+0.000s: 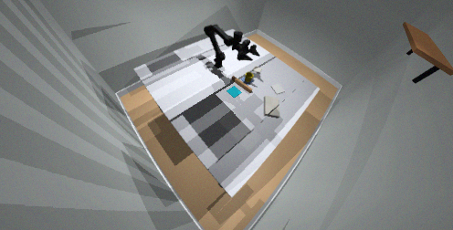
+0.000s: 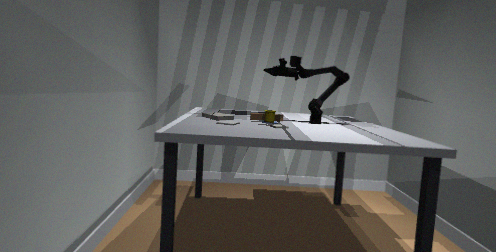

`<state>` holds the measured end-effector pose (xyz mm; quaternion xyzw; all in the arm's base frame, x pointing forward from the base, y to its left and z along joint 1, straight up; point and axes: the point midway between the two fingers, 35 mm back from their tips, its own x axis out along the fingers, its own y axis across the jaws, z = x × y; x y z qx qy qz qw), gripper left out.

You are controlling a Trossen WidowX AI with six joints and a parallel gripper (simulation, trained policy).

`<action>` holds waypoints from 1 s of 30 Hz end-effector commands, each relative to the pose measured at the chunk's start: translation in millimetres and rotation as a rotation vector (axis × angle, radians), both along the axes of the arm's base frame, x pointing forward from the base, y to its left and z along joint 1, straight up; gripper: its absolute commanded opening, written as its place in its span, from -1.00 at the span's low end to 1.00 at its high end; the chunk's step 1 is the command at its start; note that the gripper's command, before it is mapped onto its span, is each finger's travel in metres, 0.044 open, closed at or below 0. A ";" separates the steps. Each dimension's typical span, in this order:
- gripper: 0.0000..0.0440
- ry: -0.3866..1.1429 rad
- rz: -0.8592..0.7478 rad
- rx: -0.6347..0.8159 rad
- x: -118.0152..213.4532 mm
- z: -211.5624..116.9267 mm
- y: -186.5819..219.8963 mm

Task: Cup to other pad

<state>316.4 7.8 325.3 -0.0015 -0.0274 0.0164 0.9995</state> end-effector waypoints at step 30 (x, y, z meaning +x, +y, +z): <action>-0.39 0.232 0.087 0.186 11.1 8.4 30.2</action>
